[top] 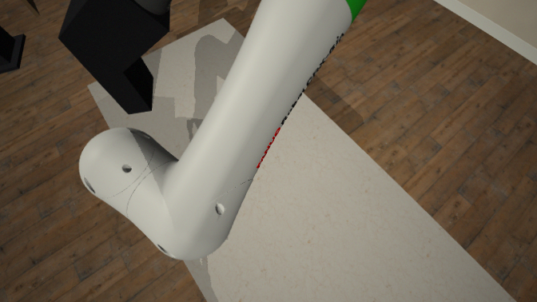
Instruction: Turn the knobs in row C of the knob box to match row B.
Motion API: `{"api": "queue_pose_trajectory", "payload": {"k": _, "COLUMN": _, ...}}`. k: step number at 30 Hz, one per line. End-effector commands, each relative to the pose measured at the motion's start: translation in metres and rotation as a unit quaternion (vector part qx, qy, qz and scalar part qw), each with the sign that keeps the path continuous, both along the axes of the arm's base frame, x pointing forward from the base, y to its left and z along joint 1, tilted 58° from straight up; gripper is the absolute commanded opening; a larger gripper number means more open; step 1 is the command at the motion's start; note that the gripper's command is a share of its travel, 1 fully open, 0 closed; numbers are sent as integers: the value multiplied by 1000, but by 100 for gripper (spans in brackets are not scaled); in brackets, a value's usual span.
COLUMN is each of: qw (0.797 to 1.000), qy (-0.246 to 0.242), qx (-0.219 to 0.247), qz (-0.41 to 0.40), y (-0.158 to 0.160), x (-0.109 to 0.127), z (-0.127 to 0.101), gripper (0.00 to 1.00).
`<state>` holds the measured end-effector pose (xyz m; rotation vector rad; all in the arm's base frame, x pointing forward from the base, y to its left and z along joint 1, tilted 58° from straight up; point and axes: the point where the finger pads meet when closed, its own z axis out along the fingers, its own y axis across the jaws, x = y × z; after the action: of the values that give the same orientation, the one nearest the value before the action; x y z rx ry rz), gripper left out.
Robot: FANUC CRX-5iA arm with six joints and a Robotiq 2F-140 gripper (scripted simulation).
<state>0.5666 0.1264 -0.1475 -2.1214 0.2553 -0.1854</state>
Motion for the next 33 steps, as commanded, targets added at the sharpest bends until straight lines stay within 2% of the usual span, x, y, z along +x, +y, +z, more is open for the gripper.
{"api": "queue_pose_trajectory", "payload": {"k": 1, "qw": 1000, "qy": 0, "qx": 0, "qz": 0, "y": 0, "x": 0, "z": 0, "gripper": 12}}
{"api": "queue_pose_trajectory", "payload": {"k": 33, "qw": 1000, "qy": 0, "qx": 0, "qz": 0, "y": 11, "x": 3, "z": -7, "gripper": 12}}
